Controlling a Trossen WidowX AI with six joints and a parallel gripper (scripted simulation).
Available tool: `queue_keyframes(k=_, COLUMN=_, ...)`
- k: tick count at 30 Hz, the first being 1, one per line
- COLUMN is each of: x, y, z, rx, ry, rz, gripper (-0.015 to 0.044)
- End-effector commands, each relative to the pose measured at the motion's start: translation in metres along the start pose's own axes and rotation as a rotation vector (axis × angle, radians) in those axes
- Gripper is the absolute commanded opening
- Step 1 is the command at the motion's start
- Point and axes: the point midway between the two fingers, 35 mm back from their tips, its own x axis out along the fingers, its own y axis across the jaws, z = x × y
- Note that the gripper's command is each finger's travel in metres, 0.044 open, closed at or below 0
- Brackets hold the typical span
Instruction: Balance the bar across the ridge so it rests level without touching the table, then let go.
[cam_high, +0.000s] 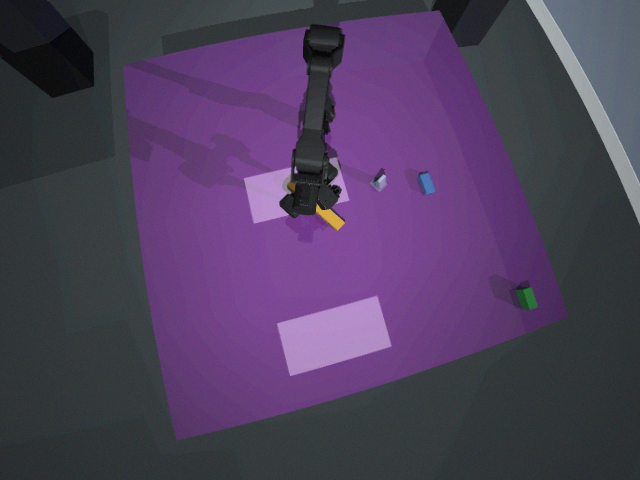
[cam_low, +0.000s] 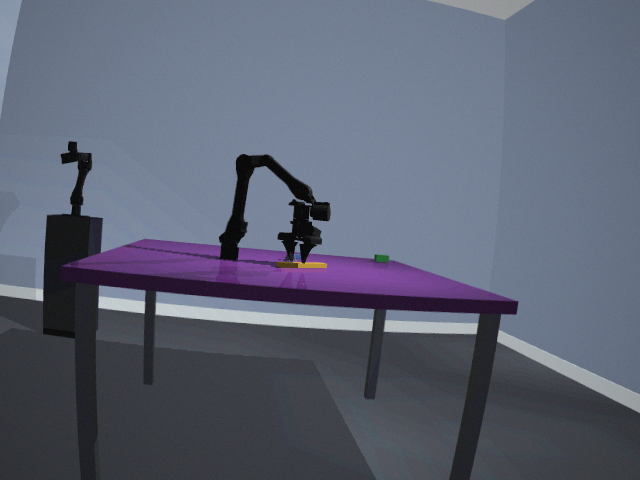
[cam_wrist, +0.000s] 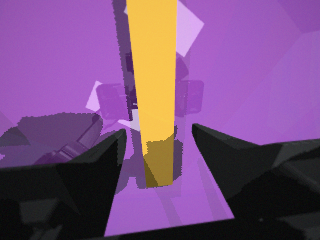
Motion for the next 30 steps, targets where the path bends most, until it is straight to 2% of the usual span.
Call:
queue_keyframes(k=1, x=0.0087, y=0.0018, z=-0.002, rx=0.003, ry=0.009, rz=0.007, gripper=0.0315)
queue_keyframes(k=19, x=0.0127, y=0.002, z=-0.0021, rx=0.003, ry=0.009, rz=0.007, gripper=0.0315)
queue_keyframes(k=25, x=0.0119, y=0.0019, z=-0.0014, rx=0.0, ry=0.005, rz=0.008, gripper=0.0157)
queue_keyframes(k=30, x=0.0119, y=0.0019, z=-0.0014, rx=0.0, ry=0.005, rz=0.008, gripper=0.0124)
